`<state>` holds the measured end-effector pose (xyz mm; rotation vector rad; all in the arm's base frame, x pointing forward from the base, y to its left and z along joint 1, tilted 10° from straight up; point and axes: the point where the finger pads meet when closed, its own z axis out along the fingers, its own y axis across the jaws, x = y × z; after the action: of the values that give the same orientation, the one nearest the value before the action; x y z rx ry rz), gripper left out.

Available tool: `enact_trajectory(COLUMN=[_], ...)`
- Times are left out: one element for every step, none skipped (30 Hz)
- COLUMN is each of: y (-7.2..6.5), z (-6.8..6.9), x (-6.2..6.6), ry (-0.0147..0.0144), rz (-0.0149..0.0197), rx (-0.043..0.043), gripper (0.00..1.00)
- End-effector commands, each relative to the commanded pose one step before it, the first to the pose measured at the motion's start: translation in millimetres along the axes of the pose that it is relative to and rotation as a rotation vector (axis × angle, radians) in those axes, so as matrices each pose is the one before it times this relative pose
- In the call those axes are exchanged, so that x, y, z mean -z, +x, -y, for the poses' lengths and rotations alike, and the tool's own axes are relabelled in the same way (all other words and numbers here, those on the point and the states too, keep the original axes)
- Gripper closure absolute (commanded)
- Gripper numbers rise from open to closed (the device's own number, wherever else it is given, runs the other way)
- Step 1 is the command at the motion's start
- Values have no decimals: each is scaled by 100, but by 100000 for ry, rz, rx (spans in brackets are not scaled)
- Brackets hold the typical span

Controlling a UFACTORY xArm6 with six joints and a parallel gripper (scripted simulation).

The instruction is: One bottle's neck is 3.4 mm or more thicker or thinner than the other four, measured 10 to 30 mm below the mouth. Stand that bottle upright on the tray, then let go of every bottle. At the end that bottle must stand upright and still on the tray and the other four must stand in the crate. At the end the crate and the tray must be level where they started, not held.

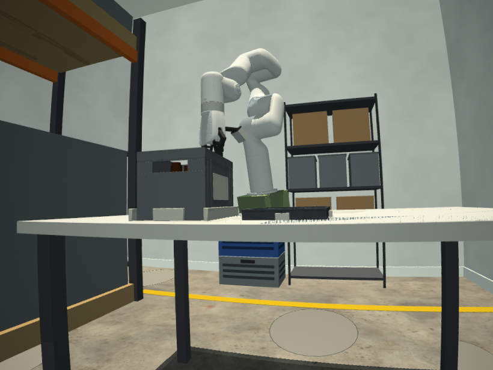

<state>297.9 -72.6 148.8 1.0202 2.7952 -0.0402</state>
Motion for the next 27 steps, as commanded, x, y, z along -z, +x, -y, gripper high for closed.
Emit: enact_trajectory(y=[-148, 0, 0, 1, -1, 0, 0, 0, 1, 0, 0, 0, 0, 0, 0, 0, 0, 0, 0, 0, 0, 0, 0, 0, 0, 0, 0], z=[-73, 0, 0, 0, 0, 0, 0, 0, 0, 0, 0, 0, 0, 0, 0, 0, 0, 0, 0, 0, 0, 0, 0, 0, 0, 0, 0], x=[-402, -113, -110, -105, -100, -95, -90, -84, -78, -72, -66, -59, -53, 0, 0, -47, -41, -35, -29, -23, -18, -14, -9, -6, -3, -1, 0], ry=[-182, 0, 0, 0, 0, 0, 0, 0, 0, 0, 0, 0, 0, 0, 0, 0, 0, 0, 0, 0, 0, 0, 0, 0, 0, 0, 0], rz=[345, 0, 0, 0, 0, 0, 0, 0, 0, 0, 0, 0, 0, 0, 0, 0, 0, 0, 0, 0, 0, 0, 0, 0, 0, 0, 0], rx=[-10, 0, 0, 0, 0, 0, 0, 0, 0, 0, 0, 0, 0, 0, 0, 0, 0, 0, 0, 0, 0, 0, 0, 0, 0, 0, 0], gripper=[35, 35, 35, 35, 35, 35, 35, 35, 35, 35, 35, 35, 35, 35, 35, 35, 35, 35, 35, 35, 35, 35, 35, 35, 35, 35, 35])
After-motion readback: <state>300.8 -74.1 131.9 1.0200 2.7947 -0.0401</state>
